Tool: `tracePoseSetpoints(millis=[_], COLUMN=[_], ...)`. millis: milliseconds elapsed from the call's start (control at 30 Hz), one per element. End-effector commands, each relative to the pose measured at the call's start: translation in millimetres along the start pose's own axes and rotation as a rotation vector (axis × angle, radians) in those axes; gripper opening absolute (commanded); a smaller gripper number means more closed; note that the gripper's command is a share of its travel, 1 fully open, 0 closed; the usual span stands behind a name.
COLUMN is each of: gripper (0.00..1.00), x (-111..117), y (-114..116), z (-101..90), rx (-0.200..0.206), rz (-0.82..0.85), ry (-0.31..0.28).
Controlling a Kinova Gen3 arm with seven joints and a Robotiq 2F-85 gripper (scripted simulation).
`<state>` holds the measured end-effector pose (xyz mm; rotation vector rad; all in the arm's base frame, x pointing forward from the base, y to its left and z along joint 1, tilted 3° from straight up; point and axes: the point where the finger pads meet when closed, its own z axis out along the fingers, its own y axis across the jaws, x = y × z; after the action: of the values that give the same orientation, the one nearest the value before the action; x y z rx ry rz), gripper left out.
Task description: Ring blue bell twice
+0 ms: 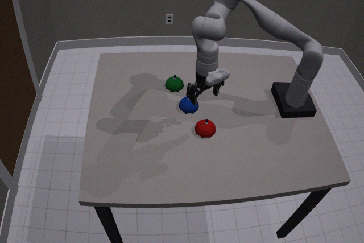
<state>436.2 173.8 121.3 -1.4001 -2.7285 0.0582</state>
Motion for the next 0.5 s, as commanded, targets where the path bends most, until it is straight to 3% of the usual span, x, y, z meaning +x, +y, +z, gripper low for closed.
tracePoseSetpoints(millis=[0,467], gripper=[1.00,1.00], x=[-4.0,-24.0], y=[-0.9,-2.1], z=[-0.2,2.2], rx=[-0.001,-0.017], rz=[0.009,0.019], ry=[0.002,0.006])
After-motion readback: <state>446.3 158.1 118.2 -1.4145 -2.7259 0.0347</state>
